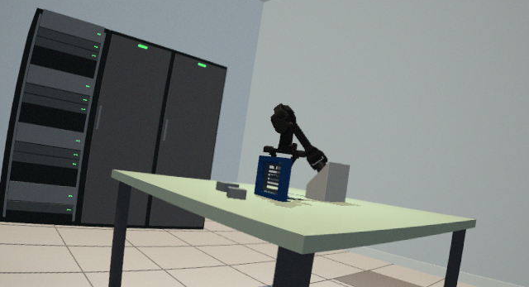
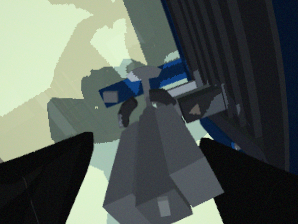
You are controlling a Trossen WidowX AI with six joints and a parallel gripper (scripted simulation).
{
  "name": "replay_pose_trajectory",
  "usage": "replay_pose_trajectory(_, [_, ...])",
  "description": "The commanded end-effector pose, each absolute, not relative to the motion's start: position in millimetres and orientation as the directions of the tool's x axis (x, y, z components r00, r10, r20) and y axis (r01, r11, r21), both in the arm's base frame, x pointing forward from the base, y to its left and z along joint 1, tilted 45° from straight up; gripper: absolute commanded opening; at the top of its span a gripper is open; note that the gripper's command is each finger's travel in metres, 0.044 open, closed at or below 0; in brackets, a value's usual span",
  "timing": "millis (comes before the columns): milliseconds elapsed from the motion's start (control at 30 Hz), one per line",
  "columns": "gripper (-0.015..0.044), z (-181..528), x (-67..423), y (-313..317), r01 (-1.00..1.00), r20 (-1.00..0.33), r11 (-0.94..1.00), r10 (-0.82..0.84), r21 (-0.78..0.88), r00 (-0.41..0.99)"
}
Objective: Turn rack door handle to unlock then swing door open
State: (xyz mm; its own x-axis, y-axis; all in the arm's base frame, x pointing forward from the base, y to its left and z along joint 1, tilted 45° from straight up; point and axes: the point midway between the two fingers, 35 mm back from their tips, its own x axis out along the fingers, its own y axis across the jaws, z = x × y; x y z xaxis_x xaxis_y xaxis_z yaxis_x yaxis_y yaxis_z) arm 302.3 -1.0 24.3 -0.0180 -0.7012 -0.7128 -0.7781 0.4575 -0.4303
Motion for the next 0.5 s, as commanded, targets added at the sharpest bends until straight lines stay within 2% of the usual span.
replay_pose_trajectory(0, [0.0297, 23.6, 305.4, -4.7, -0.884, -0.713, 0.343, -0.701, -0.319, -0.015])
replay_pose_trajectory(267, [0.0297, 23.7, 305.6, -4.7, -0.995, -0.712, 0.081, -0.702, -0.06, -0.014])
replay_pose_trajectory(467, [0.0297, 23.7, 305.6, -4.7, -0.998, -0.712, 0.057, -0.702, -0.037, -0.014])
